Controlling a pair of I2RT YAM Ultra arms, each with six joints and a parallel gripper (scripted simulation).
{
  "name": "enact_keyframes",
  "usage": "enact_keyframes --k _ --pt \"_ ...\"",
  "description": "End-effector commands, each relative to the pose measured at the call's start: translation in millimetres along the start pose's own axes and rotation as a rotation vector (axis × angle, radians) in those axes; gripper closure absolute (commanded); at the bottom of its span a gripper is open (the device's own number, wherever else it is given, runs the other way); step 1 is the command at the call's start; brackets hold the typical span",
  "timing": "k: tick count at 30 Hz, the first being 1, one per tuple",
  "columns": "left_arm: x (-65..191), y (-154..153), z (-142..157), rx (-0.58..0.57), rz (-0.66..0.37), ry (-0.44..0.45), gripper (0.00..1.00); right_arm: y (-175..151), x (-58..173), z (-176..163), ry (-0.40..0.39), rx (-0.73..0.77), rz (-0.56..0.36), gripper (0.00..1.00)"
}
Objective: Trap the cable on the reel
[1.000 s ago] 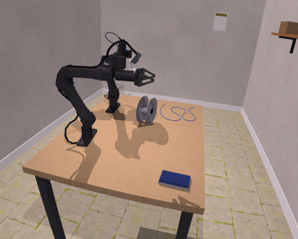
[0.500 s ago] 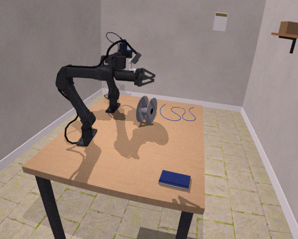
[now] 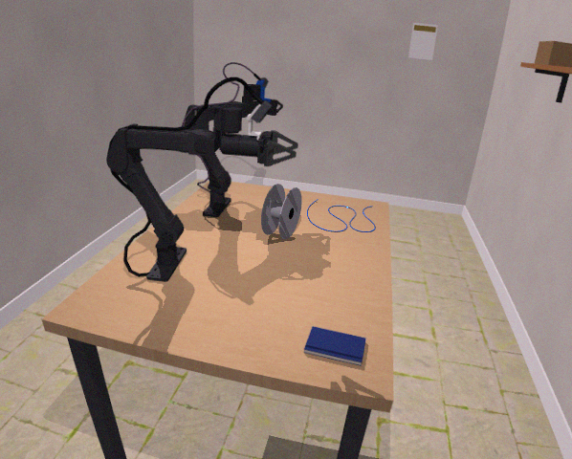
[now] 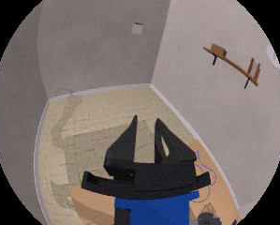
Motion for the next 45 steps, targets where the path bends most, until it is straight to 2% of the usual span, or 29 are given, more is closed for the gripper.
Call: enact_keyframes --k 1,4,6,14,18,21,28,35,41,45 --pt "2 3 -44 -0.001 -0.025 -0.145 0.7 -3 -3 -1 -0.009 0.002 0.003 0.0" --pt "12 5 -89 -0.003 -0.033 -0.298 0.7 -3 -3 -1 -0.009 0.002 0.003 0.0" --pt "12 5 -89 -0.003 -0.033 -0.298 0.7 -3 -3 -1 -0.009 0.002 0.003 0.0" --pt "62 9 -184 -0.008 -0.052 -0.666 0.7 -3 -3 -1 -0.009 0.002 0.003 0.0" --pt "87 10 -212 -0.01 -0.058 -0.792 0.7 -3 -3 -1 -0.009 0.002 0.003 0.0" --pt "100 10 -224 -0.01 -0.061 -0.853 0.7 -3 -3 -1 -0.009 0.002 0.003 0.0" --pt "110 10 -232 -0.011 -0.064 -0.896 0.7 -3 -3 -1 -0.009 0.002 0.003 0.0" --pt "108 10 -233 -0.022 -0.063 -0.892 0.7 -3 -3 -1 -0.009 0.002 0.003 0.0" --pt "111 23 -229 -0.031 -0.081 -0.891 0.7 -3 -3 -1 -0.009 0.002 0.003 0.0" --pt "104 13 -238 -0.092 -0.047 -0.894 0.7 -3 -3 -1 -0.009 0.002 0.003 0.0"
Point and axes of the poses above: on each arm, the point where the finger pads meet when closed, its own x axis back along the fingers, its own z axis across the jaws, y = z × x, the point moved 9 cm from there along x, back along the fingers, and after that the axes turned 3 degrees about -x, right-handed, at the moved point
